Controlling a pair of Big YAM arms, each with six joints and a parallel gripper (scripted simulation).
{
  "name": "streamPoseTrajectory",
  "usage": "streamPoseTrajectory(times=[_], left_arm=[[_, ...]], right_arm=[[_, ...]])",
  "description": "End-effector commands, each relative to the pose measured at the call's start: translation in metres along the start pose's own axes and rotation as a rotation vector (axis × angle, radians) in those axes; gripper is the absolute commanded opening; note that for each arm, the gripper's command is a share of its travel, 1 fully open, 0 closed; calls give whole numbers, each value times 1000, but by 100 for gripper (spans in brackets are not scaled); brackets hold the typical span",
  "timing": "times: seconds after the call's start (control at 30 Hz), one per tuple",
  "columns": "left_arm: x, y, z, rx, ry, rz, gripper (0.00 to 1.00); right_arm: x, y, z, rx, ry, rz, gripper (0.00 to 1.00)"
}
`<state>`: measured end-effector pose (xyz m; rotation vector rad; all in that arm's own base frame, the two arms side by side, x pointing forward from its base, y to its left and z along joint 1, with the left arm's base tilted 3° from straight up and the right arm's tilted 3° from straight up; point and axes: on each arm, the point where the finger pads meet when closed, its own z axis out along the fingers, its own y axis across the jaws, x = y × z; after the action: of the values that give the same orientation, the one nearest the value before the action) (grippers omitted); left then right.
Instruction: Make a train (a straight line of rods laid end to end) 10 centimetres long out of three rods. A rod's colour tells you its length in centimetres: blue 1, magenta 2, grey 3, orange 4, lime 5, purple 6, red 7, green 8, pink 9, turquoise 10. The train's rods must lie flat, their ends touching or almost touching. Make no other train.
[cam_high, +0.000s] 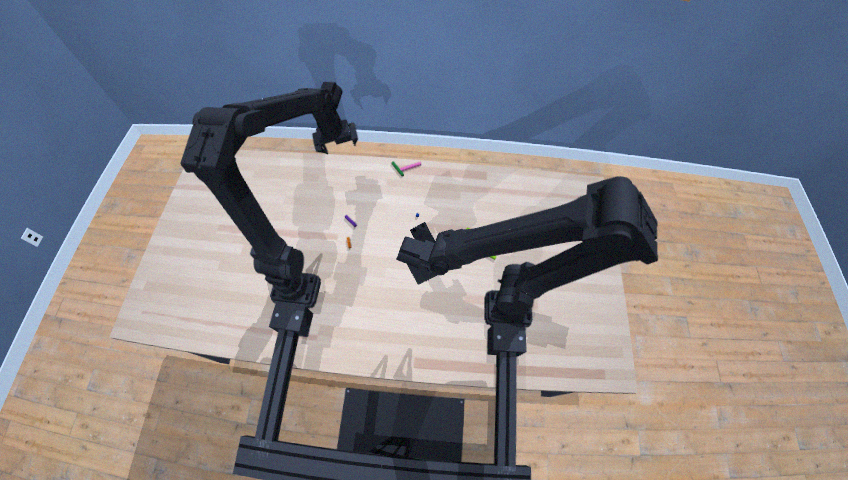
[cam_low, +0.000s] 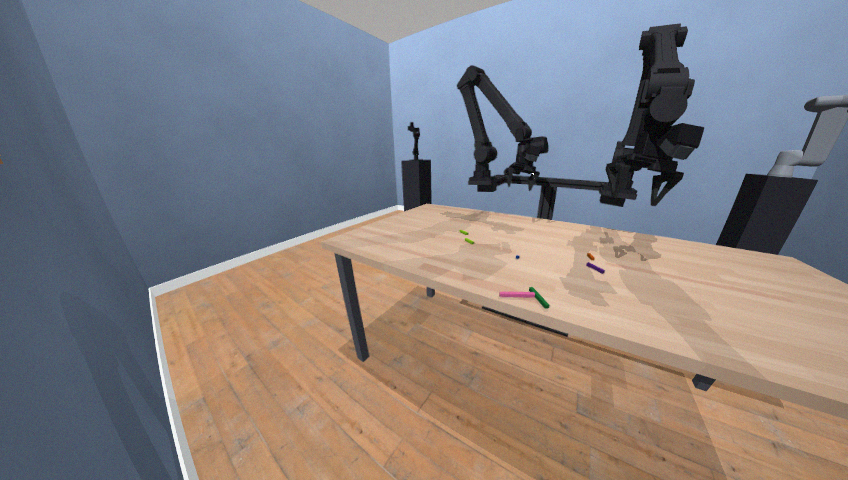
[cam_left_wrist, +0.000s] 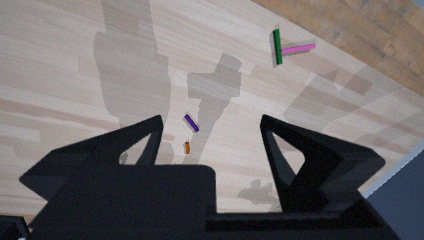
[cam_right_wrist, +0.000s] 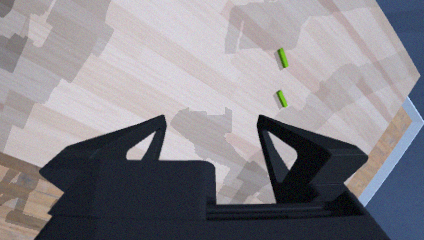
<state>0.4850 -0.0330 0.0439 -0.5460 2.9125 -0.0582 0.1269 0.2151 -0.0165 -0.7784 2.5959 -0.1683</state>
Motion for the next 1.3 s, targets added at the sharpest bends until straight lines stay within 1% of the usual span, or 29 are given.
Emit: streamPoseTrajectory(times=[0.0, 0.1, 0.27, 0.53, 0.6, 0.73, 0.9, 1.1, 1.17, 1.2, 1.27], left_arm=[[-5, -3, -5, 6, -16, 3, 100], [-1, 3, -6, 2, -10, 17, 100], [11, 27, -16, 14, 28, 185, 100], [48, 85, -47, 132, 101, 470, 100], [48, 85, -47, 132, 101, 470, 100], [66, 105, -60, 196, 108, 582, 100], [90, 125, -75, 279, 98, 698, 100], [118, 142, -93, 375, 55, 833, 100], [118, 142, -93, 375, 55, 833, 100], [117, 145, -99, 386, 31, 869, 100], [134, 150, -103, 428, 10, 929, 100]], right_arm=[[-5, 3, -2, -8, -11, 6, 100], [-9, 6, -2, -13, -17, 4, 100], [-28, 20, 6, -26, -37, 9, 100], [-79, 66, 44, -60, -87, 33, 100], [-79, 66, 44, -60, -87, 33, 100], [-105, 88, 63, -76, -112, 46, 100], [-138, 118, 88, -97, -144, 64, 100], [-179, 155, 118, -123, -184, 85, 100], [-179, 155, 118, -123, -184, 85, 100], [-186, 161, 123, -127, -191, 88, 100], [-201, 174, 134, -136, -205, 96, 100]])
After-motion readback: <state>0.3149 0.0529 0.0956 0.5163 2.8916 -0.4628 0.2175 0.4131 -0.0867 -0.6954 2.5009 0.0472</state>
